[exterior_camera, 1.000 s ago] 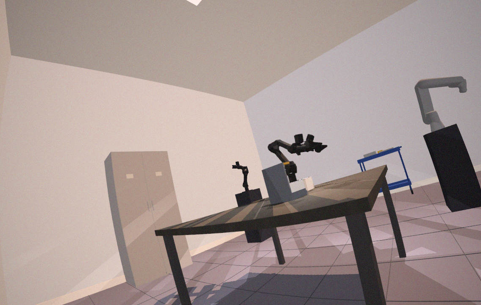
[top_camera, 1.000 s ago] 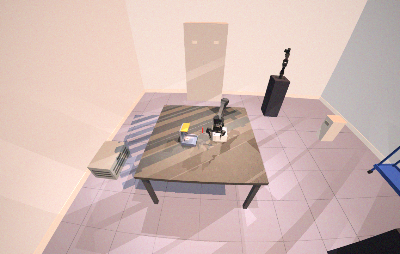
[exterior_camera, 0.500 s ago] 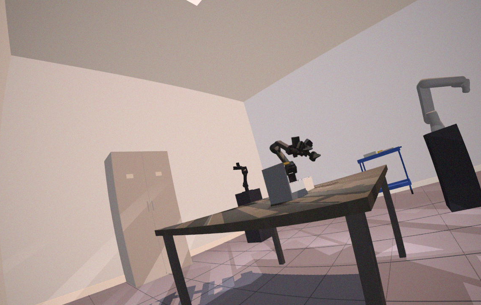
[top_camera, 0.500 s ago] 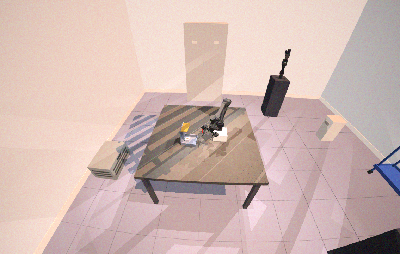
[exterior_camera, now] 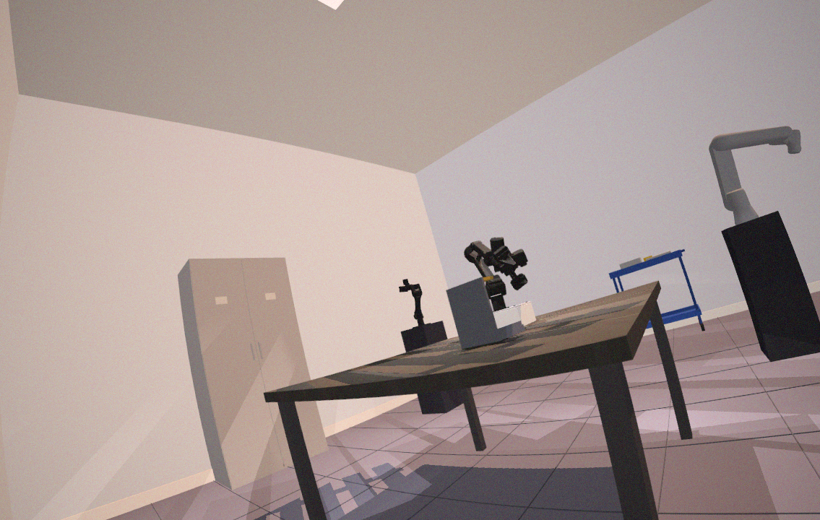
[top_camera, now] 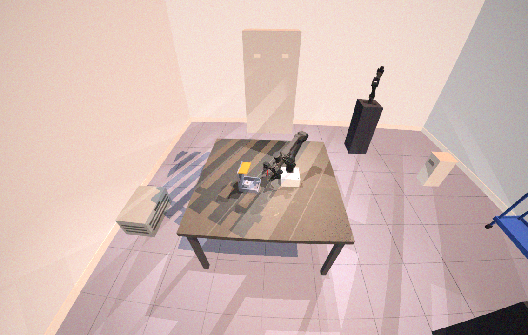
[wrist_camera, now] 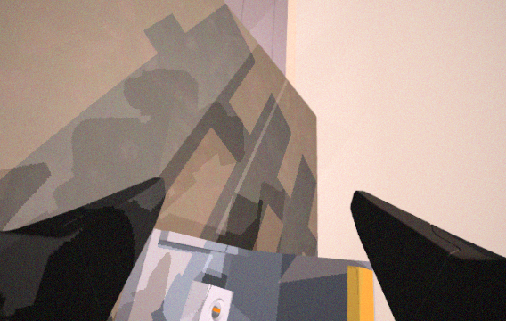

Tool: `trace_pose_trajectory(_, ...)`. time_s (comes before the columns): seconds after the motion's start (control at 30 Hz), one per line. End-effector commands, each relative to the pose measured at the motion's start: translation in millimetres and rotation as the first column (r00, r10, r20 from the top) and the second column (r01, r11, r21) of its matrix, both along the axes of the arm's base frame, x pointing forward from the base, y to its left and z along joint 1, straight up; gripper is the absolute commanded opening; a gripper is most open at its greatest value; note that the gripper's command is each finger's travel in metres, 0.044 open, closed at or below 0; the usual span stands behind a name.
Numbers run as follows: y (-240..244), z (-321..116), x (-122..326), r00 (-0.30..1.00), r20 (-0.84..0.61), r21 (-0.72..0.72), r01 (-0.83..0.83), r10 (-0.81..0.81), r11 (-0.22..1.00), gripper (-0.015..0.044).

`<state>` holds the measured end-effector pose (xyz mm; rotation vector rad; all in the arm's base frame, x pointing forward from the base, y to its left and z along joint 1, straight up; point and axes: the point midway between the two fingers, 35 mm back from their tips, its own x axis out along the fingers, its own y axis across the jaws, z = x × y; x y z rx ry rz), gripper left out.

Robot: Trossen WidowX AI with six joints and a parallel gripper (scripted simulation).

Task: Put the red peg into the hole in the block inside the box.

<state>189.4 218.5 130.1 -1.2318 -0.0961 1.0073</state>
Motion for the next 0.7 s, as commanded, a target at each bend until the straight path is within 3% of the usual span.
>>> trace_pose_trajectory(0.0, -20, -10, 11, 0.997, 0.067, -0.120, 0.040, -0.032, 0.992, 0.0440)
trace_pose_trajectory(0.33, -69, -29, 31, 0.979, 0.198, -0.399, 0.122, -0.045, 0.909, 0.0440)
trace_pose_trajectory(0.67, -119, -45, 39, 0.967, 0.255, -0.657, 0.174, 0.000, 0.733, 0.0440)
